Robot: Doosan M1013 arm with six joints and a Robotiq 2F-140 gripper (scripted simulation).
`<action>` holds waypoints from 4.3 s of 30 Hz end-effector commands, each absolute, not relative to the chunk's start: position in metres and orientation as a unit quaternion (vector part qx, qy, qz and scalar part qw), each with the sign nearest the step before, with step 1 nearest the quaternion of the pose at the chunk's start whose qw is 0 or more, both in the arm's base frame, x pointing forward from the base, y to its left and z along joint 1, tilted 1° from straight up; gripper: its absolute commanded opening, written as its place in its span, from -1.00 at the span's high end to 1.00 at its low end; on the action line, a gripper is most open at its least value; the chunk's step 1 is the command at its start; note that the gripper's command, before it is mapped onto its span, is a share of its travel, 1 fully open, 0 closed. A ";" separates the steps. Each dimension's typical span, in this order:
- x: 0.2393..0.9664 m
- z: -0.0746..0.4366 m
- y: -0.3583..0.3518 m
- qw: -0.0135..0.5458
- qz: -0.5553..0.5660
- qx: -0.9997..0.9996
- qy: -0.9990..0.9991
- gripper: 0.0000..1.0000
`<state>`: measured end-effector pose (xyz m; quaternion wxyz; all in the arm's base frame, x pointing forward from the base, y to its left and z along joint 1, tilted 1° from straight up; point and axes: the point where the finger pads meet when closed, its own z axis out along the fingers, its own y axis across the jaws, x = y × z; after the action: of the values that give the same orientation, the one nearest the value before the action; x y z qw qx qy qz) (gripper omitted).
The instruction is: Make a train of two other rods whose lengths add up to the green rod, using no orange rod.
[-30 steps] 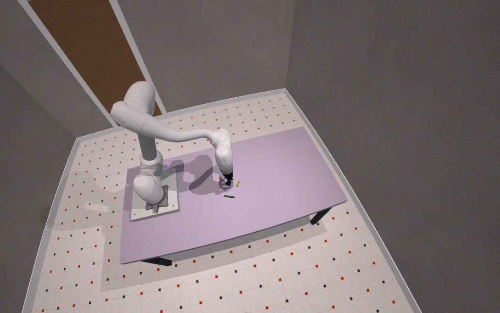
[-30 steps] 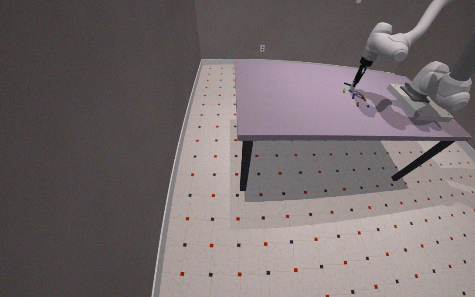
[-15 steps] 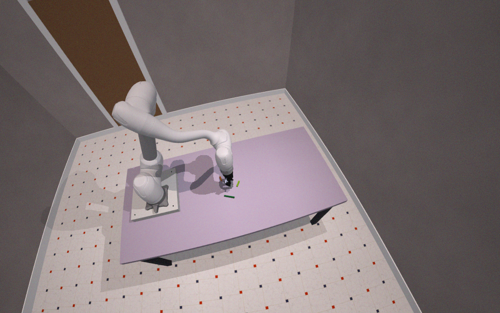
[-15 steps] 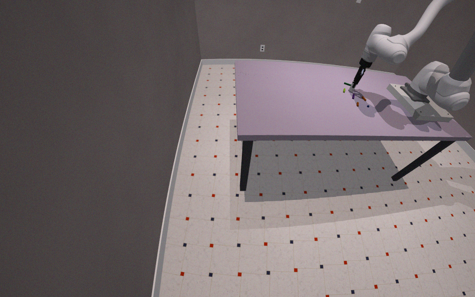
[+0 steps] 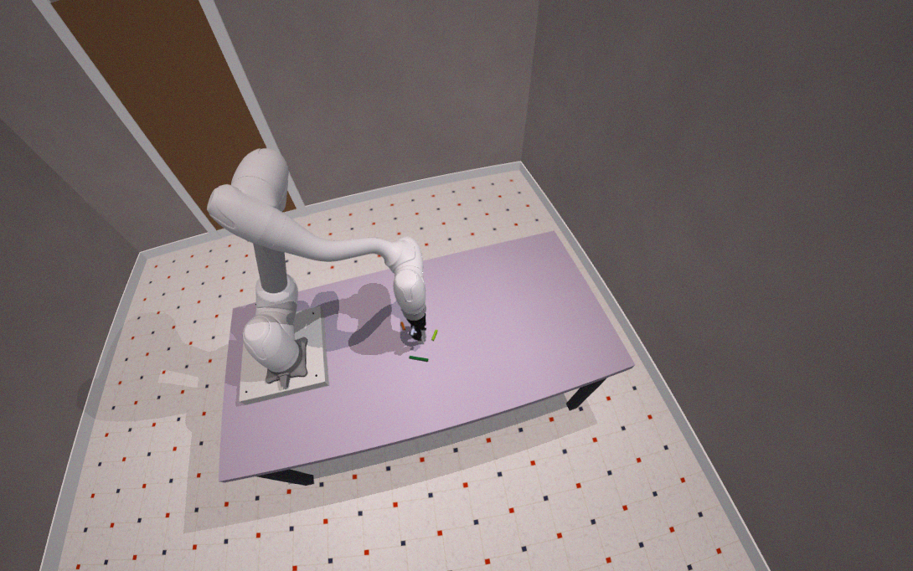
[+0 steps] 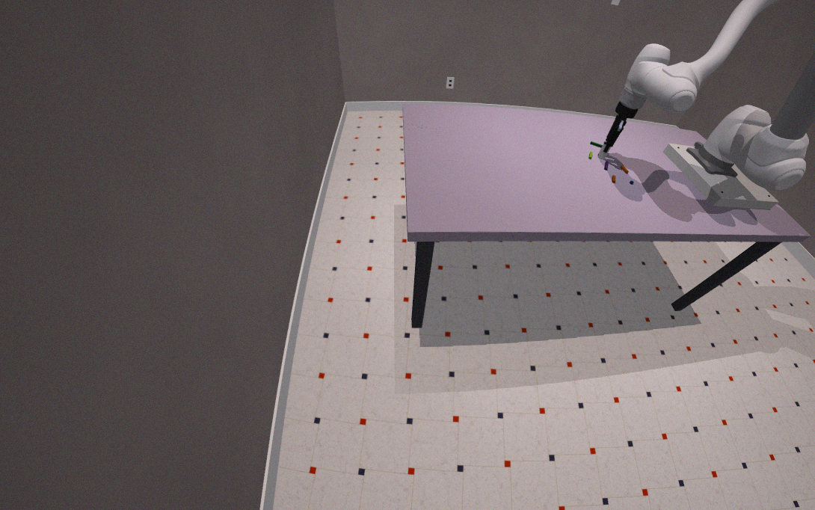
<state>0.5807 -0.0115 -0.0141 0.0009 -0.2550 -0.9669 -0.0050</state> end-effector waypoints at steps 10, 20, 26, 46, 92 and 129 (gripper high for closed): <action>0.581 -0.014 -0.011 0.001 -0.005 -0.255 -0.967 0.71; 0.581 -0.014 -0.011 0.001 -0.005 -0.255 -0.967 0.71; 0.581 -0.014 -0.011 0.001 -0.005 -0.255 -0.967 0.71; 0.581 -0.014 -0.011 0.001 -0.005 -0.255 -0.967 0.94; 0.581 0.085 -0.012 0.001 -0.005 -0.255 -0.967 0.94; 0.639 0.088 0.065 0.003 -0.005 -0.609 -0.793 0.94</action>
<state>0.6305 0.0519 0.0874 0.0054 -0.5542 -0.8322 -0.0124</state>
